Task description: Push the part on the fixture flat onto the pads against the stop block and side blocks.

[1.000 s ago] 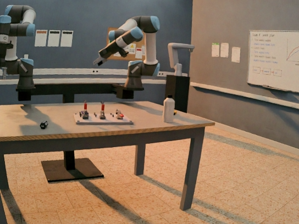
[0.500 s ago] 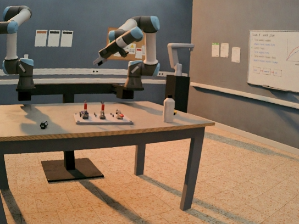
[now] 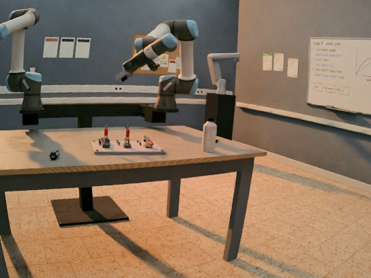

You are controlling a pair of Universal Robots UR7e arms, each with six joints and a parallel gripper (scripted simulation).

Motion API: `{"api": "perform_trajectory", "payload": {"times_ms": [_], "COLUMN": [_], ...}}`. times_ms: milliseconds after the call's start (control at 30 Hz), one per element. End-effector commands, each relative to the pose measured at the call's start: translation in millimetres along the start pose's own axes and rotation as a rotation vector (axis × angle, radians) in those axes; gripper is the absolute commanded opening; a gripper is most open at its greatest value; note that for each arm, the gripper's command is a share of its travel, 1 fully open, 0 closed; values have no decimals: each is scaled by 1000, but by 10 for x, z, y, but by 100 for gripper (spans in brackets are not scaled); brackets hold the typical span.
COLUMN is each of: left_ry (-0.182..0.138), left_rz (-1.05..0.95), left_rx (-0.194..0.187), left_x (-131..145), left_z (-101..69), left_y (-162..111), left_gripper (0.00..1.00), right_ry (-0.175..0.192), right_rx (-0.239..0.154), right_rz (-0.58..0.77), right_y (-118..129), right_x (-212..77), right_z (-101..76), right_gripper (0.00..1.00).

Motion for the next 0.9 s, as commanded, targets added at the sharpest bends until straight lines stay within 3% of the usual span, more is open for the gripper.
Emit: {"api": "perform_trajectory", "payload": {"times_ms": [0,33,233,533,600,867], "left_ry": [1,1,1,1,1,1], "left_rz": [2,2,2,2,2,2], "left_rx": [0,0,0,0,0,0], "left_x": [4,4,4,4,4,5], "left_z": [-5,-5,-5,-5,-5,-5], "left_y": [7,7,7,7,7,7], "left_gripper": [100,100,100,100,100,100], "right_ry": [-7,-7,-14,-19,-19,-21], "right_rx": [12,12,23,34,34,42], "right_rz": [91,91,201,320,320,402], "right_y": [11,11,-142,-435,-435,-702], "right_x": [-774,-774,-1529,-2268,-2268,-2723], "right_z": [-103,-103,-175,-244,-244,-286], "right_gripper": [100,100,100,100,100,100]}}
Point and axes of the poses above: on each arm, the point where the finger pads meet when closed, its own z axis out along the fingers, its own x axis across the jaws, y = z × x, the point moved 1 cm from there along -z, back along the fingers, and after that the axes turned 7 degrees about z, right-handed, at the moved point
